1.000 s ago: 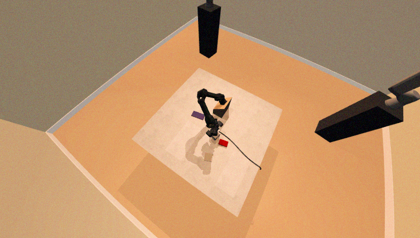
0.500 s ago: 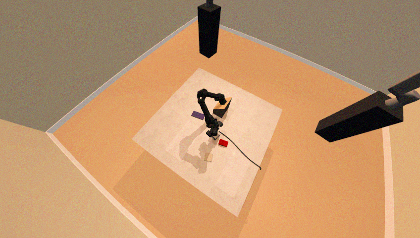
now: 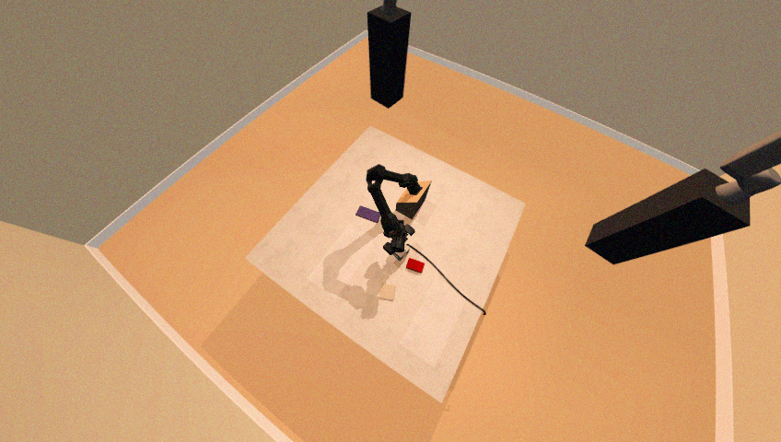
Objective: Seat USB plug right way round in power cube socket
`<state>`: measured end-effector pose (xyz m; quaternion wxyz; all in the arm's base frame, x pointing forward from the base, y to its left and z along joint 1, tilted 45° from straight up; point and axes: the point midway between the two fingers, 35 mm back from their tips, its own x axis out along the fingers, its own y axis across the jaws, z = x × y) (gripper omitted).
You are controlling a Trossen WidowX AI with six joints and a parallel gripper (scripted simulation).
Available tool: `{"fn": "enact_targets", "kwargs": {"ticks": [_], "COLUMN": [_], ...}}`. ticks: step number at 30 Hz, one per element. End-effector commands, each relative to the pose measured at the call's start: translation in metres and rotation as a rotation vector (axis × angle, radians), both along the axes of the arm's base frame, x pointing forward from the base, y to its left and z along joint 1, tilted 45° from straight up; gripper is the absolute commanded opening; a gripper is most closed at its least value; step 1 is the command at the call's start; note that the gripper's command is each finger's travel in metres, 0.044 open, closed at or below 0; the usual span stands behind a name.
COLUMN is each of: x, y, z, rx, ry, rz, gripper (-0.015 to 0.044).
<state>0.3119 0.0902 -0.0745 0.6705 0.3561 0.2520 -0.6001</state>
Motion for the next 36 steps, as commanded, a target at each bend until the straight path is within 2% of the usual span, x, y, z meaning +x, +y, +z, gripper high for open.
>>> {"fn": "enact_targets", "kwargs": {"ticks": [1, 27, 31, 36], "x": [0.0004, 0.0004, 0.0003, 0.0003], "y": [-0.0024, -0.0024, 0.0001, 0.0001], "z": [-0.0019, -0.0019, -0.0002, -0.0002], "rx": [-0.006, -0.006, 0.001, 0.001], "ry": [0.003, 0.003, -0.001, -0.001], "rz": [0.000, 0.000, 0.000, 0.000], "gripper": [0.0000, 0.0000, 0.0095, 0.0095]}}
